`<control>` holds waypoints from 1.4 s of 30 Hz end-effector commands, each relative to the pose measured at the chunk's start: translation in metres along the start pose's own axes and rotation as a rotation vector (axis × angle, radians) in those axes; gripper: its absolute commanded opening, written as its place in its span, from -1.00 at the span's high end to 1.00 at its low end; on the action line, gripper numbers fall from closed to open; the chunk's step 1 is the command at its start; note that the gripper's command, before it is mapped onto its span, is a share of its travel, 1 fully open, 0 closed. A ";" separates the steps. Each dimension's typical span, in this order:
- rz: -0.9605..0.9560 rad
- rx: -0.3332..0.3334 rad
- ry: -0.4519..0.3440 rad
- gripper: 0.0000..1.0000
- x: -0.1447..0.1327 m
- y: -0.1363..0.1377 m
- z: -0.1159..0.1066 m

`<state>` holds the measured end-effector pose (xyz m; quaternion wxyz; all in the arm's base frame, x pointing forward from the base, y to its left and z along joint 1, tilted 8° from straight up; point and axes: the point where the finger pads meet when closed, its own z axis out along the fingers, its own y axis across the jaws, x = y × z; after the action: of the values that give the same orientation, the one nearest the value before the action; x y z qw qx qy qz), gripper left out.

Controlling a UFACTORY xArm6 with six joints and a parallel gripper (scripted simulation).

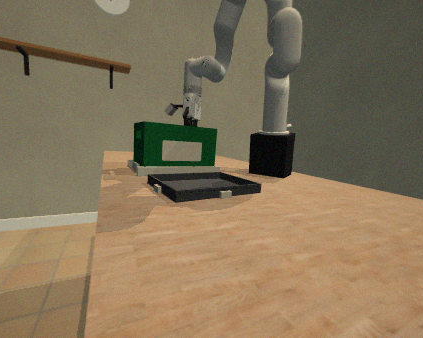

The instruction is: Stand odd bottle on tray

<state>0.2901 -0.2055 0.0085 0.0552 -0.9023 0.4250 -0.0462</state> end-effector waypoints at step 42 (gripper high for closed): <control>0.000 0.001 0.003 1.00 0.001 0.000 0.000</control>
<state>0.2903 -0.2055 0.0074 0.0553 -0.9023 0.4250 -0.0464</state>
